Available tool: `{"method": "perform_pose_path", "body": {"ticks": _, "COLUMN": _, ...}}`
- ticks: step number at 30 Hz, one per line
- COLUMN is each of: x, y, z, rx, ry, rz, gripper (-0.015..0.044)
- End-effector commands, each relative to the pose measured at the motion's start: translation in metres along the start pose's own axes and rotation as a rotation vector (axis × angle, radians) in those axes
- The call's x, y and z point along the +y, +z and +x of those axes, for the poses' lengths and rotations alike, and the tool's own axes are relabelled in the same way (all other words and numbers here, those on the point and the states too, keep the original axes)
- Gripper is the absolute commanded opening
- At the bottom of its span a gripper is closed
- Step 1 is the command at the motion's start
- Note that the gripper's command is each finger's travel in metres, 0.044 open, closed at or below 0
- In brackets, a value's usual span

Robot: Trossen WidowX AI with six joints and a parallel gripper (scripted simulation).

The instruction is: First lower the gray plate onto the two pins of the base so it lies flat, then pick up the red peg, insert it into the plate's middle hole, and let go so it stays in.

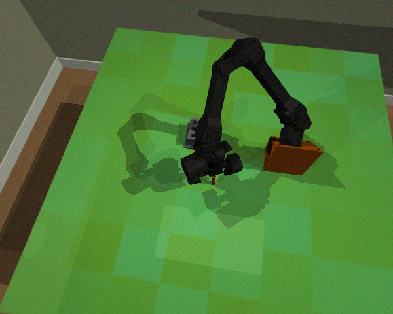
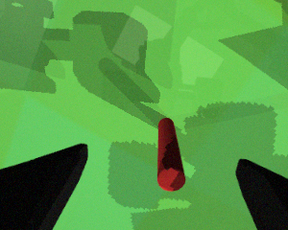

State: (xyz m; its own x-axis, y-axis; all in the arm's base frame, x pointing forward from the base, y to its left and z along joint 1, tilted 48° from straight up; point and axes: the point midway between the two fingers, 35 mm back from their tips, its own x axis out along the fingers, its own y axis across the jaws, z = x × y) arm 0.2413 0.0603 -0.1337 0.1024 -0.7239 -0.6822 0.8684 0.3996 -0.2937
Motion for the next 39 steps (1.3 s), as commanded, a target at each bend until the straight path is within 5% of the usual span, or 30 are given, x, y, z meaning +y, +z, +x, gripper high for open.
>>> {"method": "perform_pose_path", "body": {"ticks": 1, "x": -0.003, "y": -0.001, "z": 0.009, "rx": -0.006, "ry": -0.011, "rz": -0.01, "gripper": 0.044}}
{"method": "perform_pose_path", "body": {"ticks": 11, "x": -0.004, "y": -0.001, "z": 0.022, "rx": -0.008, "ry": -0.012, "rz": -0.01, "gripper": 0.044}}
{"method": "perform_pose_path", "body": {"ticks": 28, "x": -0.004, "y": -0.001, "z": 0.022, "rx": -0.008, "ry": -0.012, "rz": -0.01, "gripper": 0.0}}
{"method": "perform_pose_path", "body": {"ticks": 39, "x": -0.004, "y": -0.001, "z": 0.022, "rx": -0.008, "ry": -0.012, "rz": -0.01, "gripper": 0.0}}
